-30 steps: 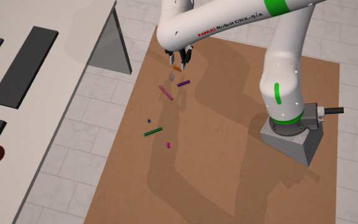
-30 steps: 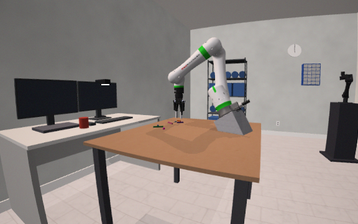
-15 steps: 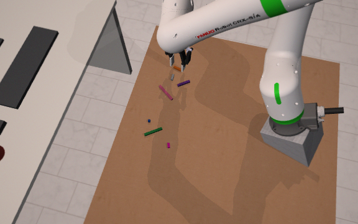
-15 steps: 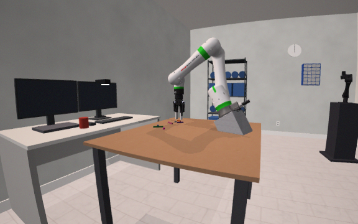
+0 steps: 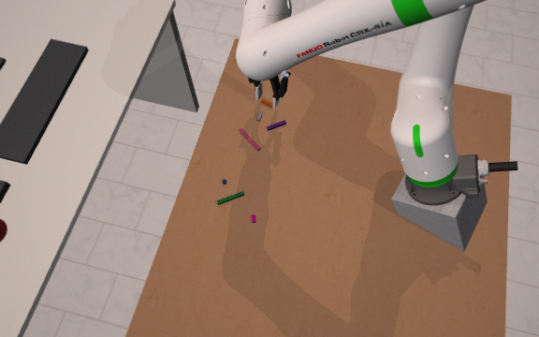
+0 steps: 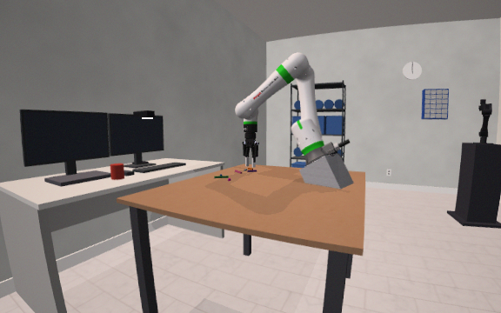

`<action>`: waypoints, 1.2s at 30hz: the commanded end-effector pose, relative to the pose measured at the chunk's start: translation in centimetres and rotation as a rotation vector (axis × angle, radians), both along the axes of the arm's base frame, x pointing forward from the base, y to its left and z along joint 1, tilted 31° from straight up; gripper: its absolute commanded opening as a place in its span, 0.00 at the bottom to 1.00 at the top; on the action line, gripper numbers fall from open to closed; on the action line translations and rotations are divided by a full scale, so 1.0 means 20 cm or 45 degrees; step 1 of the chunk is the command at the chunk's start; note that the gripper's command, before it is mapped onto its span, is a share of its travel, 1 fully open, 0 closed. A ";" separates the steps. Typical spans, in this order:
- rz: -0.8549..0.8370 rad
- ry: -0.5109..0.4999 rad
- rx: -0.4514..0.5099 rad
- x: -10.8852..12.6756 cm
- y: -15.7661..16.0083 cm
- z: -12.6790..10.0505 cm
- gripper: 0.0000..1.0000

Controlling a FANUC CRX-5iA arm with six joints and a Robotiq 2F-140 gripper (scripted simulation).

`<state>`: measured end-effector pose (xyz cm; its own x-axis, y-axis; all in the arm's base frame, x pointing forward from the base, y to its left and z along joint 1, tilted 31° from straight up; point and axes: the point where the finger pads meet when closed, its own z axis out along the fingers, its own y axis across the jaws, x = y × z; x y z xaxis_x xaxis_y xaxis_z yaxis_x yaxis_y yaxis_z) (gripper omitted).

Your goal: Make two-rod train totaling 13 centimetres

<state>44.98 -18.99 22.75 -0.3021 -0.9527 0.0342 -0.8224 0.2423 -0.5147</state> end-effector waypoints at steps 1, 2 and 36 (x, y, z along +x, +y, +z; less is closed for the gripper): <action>0.000 0.000 0.000 0.00 0.00 0.00 0.35; 0.000 0.000 0.000 0.00 0.00 0.00 0.35; 0.000 0.000 0.000 0.01 0.00 -0.02 0.35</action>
